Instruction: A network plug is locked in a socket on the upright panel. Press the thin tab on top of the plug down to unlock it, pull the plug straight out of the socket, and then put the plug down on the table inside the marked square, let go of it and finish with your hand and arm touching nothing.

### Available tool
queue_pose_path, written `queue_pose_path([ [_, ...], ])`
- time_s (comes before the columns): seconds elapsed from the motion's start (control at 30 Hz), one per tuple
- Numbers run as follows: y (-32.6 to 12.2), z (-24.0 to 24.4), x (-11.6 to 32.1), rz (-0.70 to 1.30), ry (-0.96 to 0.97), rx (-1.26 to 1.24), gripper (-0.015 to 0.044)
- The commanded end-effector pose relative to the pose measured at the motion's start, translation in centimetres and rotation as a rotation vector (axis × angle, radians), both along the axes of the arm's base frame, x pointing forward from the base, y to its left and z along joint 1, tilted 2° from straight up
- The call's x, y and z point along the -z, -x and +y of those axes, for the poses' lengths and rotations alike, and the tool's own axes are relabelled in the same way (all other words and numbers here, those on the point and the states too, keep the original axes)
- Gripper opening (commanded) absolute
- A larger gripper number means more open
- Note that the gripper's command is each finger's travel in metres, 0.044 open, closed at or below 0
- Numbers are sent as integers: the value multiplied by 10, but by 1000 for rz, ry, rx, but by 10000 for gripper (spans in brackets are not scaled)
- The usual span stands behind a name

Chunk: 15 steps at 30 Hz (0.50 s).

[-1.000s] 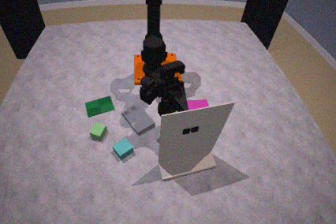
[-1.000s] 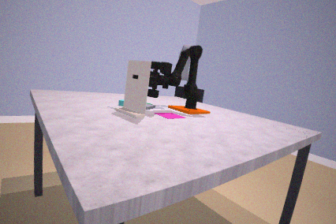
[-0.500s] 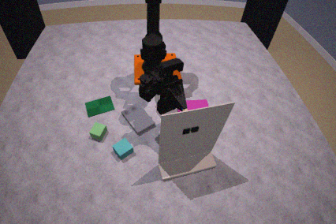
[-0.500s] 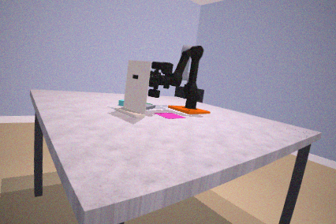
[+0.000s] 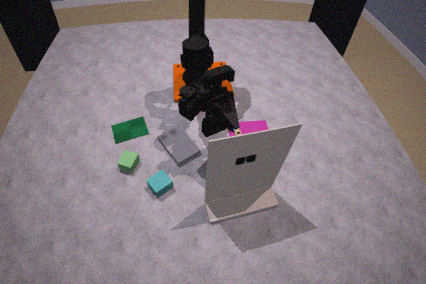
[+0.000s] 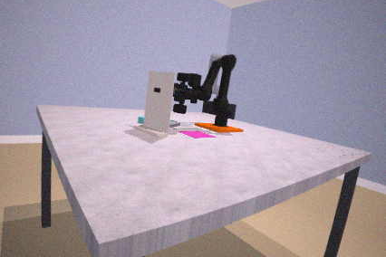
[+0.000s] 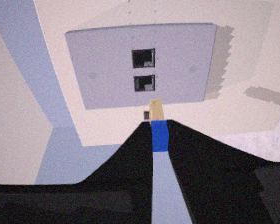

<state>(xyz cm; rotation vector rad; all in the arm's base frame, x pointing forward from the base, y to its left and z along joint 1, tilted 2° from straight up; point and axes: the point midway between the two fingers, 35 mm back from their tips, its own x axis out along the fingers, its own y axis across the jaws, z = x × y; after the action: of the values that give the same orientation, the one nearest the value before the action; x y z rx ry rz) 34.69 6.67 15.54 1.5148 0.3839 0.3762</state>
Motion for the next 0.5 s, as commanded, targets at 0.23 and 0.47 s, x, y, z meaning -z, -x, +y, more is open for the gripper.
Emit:
queue_pose_path([
  [0.23,7,-2,0,4,-1,-3,0],
  [0.47,11,-3,0,4,-1,-3,0],
])
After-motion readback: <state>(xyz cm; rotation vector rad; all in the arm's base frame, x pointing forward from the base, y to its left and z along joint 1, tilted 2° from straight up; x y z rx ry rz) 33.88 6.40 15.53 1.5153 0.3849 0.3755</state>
